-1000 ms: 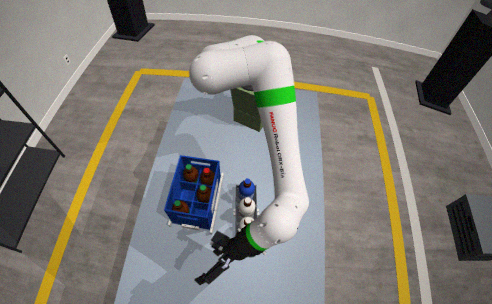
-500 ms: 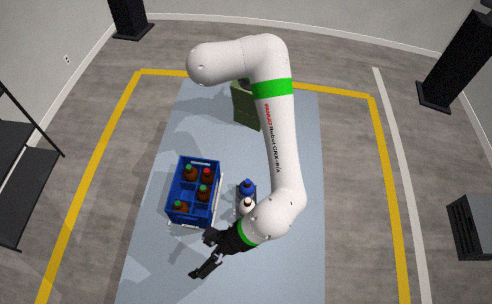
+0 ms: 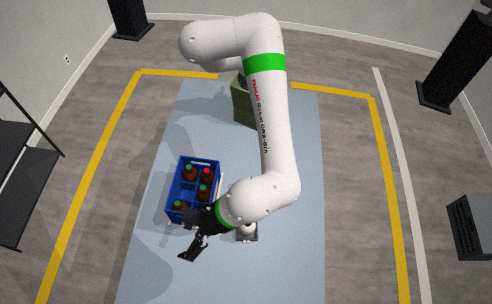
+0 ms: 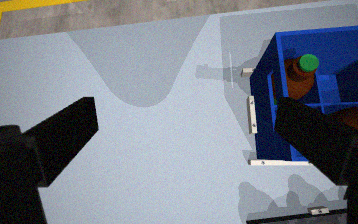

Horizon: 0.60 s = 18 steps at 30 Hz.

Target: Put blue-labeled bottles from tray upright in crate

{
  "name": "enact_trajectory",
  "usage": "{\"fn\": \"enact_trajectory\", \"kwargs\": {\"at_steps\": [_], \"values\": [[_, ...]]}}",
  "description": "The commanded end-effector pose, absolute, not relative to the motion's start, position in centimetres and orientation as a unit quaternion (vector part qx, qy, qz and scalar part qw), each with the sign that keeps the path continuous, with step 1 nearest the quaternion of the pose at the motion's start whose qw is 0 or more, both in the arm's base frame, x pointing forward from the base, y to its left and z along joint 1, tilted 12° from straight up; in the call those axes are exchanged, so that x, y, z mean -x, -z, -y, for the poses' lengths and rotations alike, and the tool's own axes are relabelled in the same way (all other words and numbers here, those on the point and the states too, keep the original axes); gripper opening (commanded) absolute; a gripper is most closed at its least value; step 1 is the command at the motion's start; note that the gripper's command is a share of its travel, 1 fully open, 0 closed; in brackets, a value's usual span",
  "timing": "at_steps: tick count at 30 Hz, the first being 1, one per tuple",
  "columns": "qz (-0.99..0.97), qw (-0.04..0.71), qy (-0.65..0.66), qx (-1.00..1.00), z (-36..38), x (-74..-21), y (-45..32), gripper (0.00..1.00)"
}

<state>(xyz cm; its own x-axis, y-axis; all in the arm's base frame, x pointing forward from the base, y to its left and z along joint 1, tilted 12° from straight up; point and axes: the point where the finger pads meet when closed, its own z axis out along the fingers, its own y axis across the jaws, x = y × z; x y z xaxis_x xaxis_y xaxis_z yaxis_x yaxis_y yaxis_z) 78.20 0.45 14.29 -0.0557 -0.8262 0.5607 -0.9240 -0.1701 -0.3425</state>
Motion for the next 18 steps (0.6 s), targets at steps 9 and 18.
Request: {"fn": "enact_trajectory", "kwargs": {"at_steps": [9,18], "values": [[0.55,0.13,-0.244,-0.788,2.8,-71.7,-18.0,1.0],[0.471,0.138,-0.179,-0.853,3.7,-67.3,-19.8,1.0]]}}
